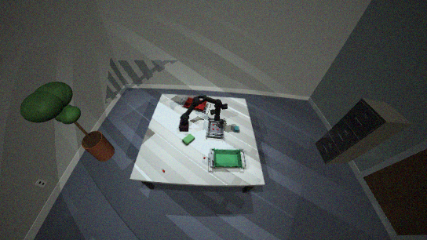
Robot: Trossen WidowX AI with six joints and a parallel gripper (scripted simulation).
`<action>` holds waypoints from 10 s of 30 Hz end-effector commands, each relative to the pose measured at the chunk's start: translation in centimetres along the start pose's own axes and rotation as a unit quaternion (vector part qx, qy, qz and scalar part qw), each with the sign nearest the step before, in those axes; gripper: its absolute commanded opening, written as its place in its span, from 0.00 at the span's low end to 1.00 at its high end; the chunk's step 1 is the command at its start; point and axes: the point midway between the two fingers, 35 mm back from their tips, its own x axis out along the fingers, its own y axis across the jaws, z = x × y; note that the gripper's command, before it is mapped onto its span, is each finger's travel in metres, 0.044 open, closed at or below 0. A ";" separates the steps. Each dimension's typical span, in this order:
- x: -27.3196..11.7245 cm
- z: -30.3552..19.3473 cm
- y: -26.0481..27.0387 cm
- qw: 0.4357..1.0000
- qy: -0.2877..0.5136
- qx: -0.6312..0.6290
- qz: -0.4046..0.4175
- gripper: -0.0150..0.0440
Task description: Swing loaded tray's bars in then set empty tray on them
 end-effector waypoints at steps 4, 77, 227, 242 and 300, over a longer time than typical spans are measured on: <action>0.1 0.0 0.0 1.000 0.000 0.000 0.000 0.25; -14.8 0.2 0.1 1.000 0.013 -0.004 -0.004 1.00; 7.3 32.0 -19.2 -0.070 -0.008 0.997 0.015 0.49; 7.3 32.0 -19.2 -0.070 -0.008 0.997 0.015 0.32; -10.3 31.3 -19.7 -0.070 -0.009 0.997 0.014 0.25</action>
